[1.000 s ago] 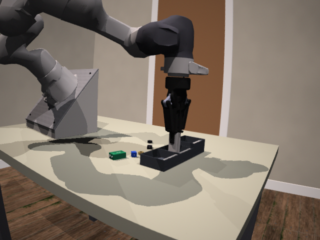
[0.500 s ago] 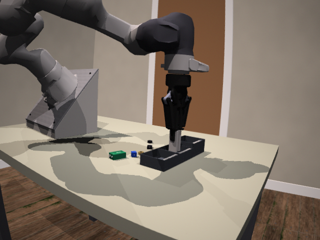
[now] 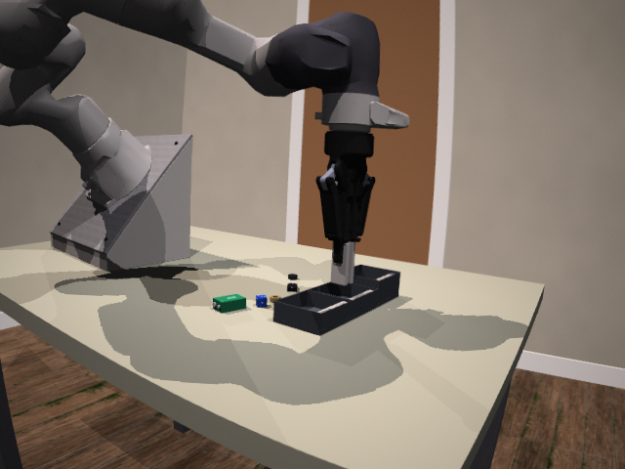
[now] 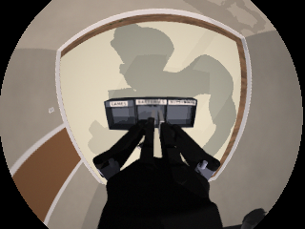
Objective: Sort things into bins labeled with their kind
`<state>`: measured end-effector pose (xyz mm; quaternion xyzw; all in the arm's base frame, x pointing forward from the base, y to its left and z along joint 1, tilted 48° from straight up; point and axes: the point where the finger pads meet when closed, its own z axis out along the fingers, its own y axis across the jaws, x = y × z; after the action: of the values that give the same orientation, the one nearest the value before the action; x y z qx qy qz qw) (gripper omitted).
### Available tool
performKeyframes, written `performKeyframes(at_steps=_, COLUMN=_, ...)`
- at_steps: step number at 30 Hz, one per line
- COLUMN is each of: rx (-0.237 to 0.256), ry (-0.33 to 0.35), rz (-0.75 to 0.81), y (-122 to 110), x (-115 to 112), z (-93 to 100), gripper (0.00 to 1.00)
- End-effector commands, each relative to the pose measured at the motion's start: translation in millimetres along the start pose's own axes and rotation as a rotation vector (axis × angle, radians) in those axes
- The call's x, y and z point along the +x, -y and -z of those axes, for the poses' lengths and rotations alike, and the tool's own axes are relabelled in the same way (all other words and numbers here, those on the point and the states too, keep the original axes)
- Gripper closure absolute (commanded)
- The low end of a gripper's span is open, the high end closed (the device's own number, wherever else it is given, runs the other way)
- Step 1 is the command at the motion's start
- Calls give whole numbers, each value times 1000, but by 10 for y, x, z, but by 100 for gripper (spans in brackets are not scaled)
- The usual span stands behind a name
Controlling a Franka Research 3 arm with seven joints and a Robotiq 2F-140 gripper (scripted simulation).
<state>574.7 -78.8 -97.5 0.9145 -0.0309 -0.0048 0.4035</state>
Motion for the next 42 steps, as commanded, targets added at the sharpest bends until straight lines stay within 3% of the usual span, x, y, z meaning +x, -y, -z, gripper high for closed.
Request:
performKeyframes(at_steps=1, rx=-3, ry=3, rz=3, y=3, x=-20, z=81, gripper=95)
performKeyframes(at_steps=7, rx=-3, ry=3, rz=3, y=4, x=-20, z=295, gripper=95)
performKeyframes(at_steps=20, rx=-3, ry=3, rz=3, y=4, x=-20, z=295, gripper=95)
performKeyframes(at_steps=32, rx=-3, ry=3, rz=3, y=601, x=-81, z=294, gripper=95)
performKeyframes(at_steps=34, rx=-3, ry=3, rz=3, y=601, x=-81, z=294, gripper=95)
performKeyframes(at_steps=39, rx=-3, ry=3, rz=3, y=845, x=-106, z=293, gripper=95)
performKeyframes(at_steps=42, rx=-3, ry=3, rz=3, y=845, x=-106, z=293, gripper=95)
